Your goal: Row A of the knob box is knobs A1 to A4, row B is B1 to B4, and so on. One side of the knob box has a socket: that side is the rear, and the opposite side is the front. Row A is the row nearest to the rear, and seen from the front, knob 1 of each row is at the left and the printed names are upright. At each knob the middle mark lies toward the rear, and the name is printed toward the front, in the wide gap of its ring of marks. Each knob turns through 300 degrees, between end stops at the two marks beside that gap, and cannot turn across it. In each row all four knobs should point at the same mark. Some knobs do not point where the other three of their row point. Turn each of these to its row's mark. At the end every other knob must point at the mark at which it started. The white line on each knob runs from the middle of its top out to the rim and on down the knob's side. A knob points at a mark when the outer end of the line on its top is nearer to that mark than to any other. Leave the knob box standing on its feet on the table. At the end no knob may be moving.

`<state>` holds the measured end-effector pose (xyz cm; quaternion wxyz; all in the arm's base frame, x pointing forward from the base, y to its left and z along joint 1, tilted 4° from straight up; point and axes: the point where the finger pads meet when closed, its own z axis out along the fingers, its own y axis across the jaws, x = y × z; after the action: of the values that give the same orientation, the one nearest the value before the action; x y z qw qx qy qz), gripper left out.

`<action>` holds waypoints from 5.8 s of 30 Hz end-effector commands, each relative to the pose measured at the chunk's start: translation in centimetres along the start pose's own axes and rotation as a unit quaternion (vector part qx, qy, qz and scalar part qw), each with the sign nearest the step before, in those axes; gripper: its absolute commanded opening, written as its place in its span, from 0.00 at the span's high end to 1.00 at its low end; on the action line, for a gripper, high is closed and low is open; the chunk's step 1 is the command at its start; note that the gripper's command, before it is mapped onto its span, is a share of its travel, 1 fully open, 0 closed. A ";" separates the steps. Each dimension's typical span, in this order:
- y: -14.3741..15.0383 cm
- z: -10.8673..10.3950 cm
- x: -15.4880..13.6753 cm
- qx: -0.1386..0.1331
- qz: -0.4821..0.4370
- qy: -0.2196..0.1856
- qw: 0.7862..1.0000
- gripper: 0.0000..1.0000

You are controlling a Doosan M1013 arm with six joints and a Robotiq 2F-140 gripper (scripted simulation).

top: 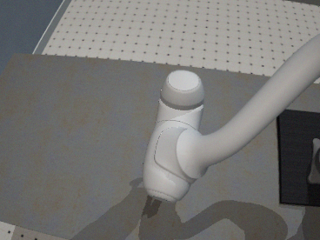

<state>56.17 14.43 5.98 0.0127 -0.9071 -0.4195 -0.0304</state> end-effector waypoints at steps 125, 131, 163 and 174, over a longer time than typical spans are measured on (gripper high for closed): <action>0.0 -5.8 0.0 0.000 0.793 0.000 0.609 0.88; 0.0 -5.8 0.0 0.000 0.793 0.000 0.609 0.88; 0.0 -4.0 0.0 0.000 0.793 0.000 0.609 0.88; 0.0 -2.7 0.0 0.000 0.793 0.000 0.609 0.88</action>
<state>56.04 14.29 8.82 0.0318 -0.8851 0.4643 -0.0084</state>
